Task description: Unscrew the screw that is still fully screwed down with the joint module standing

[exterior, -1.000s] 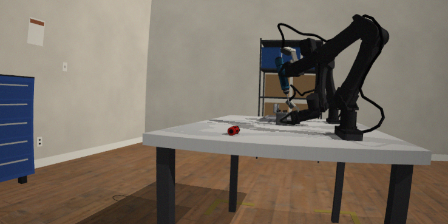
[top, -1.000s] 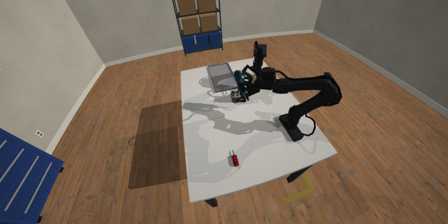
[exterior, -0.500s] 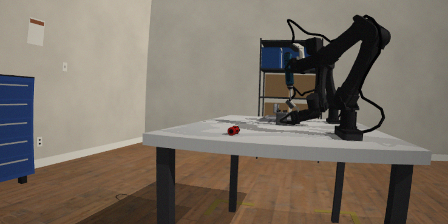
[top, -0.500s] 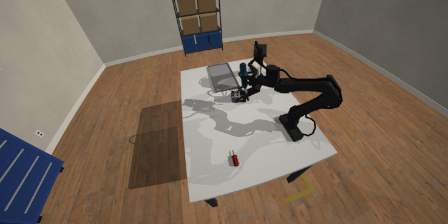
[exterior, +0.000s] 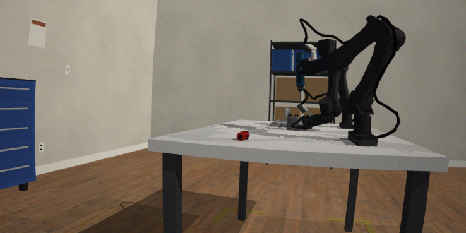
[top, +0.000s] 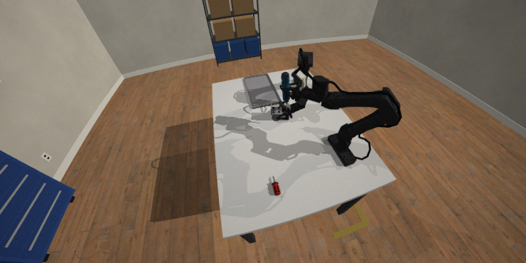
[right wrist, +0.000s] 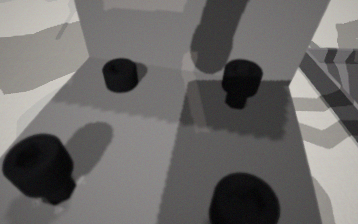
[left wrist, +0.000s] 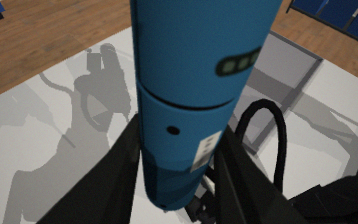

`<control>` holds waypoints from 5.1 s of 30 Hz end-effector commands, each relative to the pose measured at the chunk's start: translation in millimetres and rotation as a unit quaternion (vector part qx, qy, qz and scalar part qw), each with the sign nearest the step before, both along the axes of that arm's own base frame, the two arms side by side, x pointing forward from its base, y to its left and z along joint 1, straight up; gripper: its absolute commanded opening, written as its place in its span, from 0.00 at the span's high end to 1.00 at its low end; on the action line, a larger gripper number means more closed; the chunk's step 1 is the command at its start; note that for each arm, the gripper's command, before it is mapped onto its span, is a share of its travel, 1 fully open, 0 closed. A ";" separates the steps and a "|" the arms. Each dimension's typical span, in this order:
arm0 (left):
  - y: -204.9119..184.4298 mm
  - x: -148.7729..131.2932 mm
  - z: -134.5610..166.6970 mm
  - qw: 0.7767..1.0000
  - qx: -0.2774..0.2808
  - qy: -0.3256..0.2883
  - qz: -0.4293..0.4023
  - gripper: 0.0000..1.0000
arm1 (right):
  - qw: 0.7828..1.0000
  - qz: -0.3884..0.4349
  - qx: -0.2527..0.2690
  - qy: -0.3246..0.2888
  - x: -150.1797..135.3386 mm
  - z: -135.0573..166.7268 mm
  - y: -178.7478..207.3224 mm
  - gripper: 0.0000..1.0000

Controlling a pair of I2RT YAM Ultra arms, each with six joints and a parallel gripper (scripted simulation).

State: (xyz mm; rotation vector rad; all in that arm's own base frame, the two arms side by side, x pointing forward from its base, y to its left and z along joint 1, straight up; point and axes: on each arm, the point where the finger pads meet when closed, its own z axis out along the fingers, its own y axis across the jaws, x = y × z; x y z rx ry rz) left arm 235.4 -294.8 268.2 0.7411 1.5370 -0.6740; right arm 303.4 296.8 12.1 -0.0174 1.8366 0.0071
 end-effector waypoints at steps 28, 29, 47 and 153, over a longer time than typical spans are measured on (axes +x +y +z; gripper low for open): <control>-3.1 7.1 64.8 0.994 -0.081 -0.068 0.002 0.58 | 1.000 -0.002 0.005 -0.004 0.9 4.3 0.7 0.41; -3.1 7.0 65.3 0.994 -0.082 -0.068 0.002 0.58 | 1.000 -0.002 0.005 -0.004 0.9 4.3 0.7 0.41; 2.6 0.6 80.8 0.992 -0.101 -0.081 0.000 0.58 | 1.000 -0.002 0.005 -0.004 0.9 4.3 0.7 0.41; -55.4 46.7 85.0 0.991 -0.106 -0.081 -0.001 0.58 | 1.000 -0.002 0.005 -0.004 0.9 4.3 0.7 0.41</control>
